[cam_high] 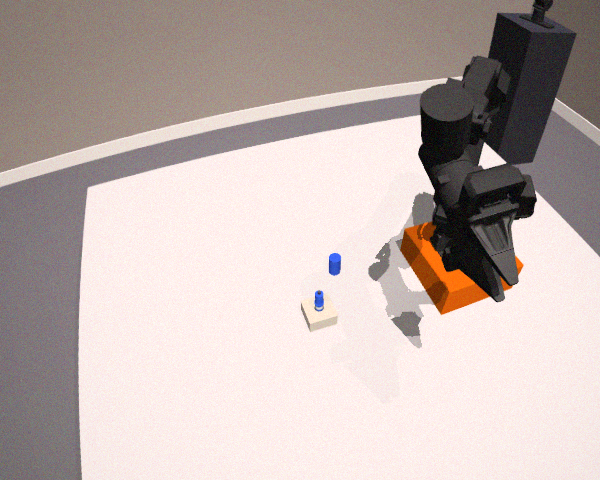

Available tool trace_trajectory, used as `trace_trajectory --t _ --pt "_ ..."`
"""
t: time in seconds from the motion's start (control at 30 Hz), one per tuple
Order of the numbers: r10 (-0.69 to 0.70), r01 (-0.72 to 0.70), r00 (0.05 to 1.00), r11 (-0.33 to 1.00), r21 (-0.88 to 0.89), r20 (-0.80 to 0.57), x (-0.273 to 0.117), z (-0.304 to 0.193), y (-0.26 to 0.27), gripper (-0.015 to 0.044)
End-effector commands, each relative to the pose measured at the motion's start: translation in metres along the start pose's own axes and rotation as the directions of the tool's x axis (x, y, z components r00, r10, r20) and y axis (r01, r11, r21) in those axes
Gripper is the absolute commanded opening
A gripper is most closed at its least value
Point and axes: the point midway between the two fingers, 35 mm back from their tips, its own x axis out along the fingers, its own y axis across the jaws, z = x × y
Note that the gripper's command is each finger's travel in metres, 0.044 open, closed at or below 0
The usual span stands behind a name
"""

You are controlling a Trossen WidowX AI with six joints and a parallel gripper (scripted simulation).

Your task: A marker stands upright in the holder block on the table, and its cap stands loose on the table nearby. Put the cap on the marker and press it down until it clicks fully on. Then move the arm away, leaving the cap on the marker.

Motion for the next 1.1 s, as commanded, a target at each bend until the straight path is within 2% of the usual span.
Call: trace_trajectory --t 0.0,0.23,0.47,0.63,0.83,0.93,1.07 --pt "0.109 -0.068 0.978 0.973 0.222 -0.178 -0.013 -0.057 0.038 0.0239" --pt "0.336 -0.023 0.84 0.807 0.59 -0.427 -0.067 -0.14 0.112 0.0239" --pt "0.585 0.18 0.623 0.539 0.823 -0.519 -0.143 -0.185 0.193 0.0239" --pt "0.756 0.388 0.451 0.312 0.868 -0.474 -0.205 -0.19 0.253 0.0239" --pt "0.913 0.636 0.278 0.059 0.769 -0.3 -0.275 -0.165 0.318 0.0239" --pt "0.951 0.717 0.23 -0.022 0.697 -0.207 -0.294 -0.139 0.34 0.0239" --pt "0.953 0.723 0.227 -0.027 0.691 -0.2 -0.295 -0.137 0.342 0.0239"
